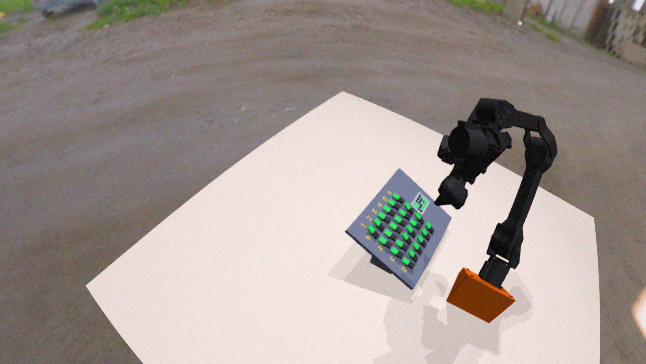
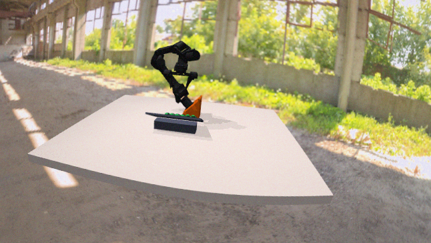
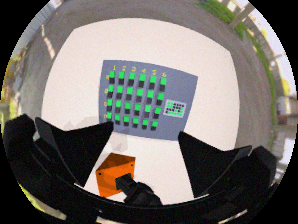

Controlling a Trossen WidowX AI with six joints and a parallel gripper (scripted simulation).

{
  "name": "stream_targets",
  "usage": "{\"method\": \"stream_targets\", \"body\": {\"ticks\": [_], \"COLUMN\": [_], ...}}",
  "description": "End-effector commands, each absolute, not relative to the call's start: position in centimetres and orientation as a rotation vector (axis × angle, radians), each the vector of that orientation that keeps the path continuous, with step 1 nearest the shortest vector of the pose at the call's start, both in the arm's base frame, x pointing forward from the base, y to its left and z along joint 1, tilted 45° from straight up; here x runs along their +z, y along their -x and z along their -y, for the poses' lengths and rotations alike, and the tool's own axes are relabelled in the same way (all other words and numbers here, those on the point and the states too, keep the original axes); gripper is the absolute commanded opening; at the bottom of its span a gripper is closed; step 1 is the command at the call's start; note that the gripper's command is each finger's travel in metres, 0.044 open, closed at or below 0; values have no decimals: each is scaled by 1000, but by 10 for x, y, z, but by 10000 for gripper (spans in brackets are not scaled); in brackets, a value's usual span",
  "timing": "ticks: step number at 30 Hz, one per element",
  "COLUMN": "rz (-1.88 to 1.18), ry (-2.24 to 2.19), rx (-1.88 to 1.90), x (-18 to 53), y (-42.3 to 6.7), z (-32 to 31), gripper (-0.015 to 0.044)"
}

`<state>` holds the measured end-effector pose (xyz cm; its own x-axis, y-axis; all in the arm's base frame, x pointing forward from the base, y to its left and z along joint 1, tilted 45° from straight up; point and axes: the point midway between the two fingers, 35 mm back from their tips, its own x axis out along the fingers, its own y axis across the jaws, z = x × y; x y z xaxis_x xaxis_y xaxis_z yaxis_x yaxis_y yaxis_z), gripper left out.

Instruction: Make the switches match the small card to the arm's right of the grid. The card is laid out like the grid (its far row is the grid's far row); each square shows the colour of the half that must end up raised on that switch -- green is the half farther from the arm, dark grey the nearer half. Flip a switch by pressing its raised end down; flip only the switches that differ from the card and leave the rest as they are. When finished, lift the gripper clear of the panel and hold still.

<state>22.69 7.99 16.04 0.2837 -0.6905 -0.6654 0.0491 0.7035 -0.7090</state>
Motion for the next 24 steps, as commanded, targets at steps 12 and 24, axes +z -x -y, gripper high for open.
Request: {"method": "stream_targets", "body": {"ticks": [12,24], "rz": [-1168,-1141], "ry": [617,623], "rx": [-538,-529], "x": [40,17], "y": [-266,-276], "z": [-109,-85], "gripper": [85,0]}}
